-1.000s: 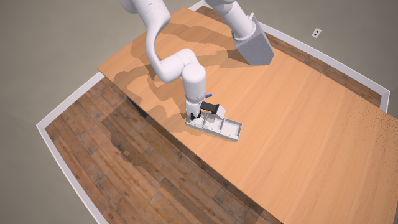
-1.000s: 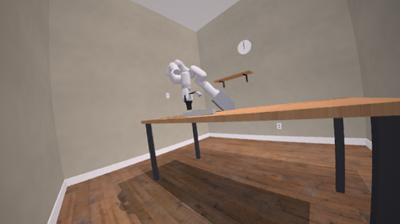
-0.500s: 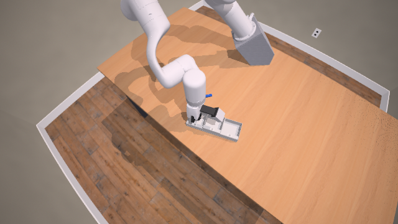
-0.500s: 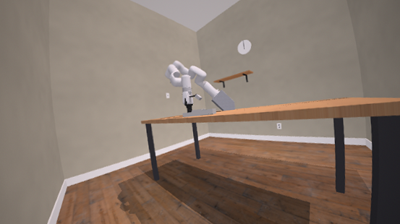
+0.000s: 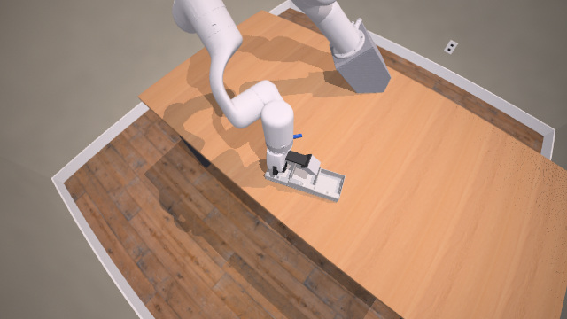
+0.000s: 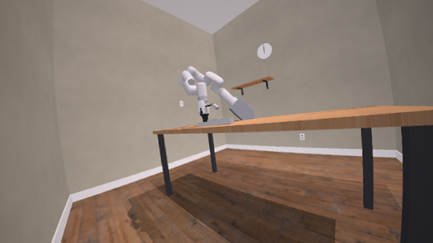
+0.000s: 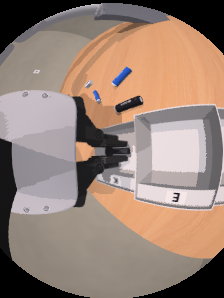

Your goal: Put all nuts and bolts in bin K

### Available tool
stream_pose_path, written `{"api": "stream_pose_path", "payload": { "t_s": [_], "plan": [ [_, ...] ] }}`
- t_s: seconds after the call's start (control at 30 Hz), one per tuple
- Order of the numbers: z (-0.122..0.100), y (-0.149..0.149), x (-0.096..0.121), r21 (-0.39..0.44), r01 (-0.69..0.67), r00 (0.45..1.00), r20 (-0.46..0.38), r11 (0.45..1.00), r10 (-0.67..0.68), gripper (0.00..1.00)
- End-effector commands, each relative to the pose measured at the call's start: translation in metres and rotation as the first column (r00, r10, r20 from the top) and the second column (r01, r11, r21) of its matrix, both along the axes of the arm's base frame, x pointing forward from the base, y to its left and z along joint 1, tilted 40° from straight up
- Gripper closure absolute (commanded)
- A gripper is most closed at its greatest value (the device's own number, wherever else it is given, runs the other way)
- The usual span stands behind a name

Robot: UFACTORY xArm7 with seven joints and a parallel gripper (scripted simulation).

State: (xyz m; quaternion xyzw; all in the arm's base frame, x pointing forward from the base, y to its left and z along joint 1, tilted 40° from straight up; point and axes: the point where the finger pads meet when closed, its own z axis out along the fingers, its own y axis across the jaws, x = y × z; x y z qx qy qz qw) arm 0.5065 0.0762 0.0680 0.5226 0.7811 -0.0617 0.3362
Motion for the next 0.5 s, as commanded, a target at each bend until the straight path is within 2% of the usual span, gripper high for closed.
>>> {"api": "stream_pose_path", "payload": {
  "t_s": [0.0, 0.03, 0.47],
  "plan": [
    [0.0009, 0.0017, 0.0002, 0.001, -0.003, 1.0, 0.002, 1.0, 0.003, 1.0],
    [0.0009, 0.0017, 0.0002, 0.001, -0.003, 1.0, 0.002, 1.0, 0.003, 0.71],
    [0.001, 0.0017, 0.0002, 0.001, -0.003, 1.0, 0.002, 1.0, 0.003, 0.71]
  ]
}}
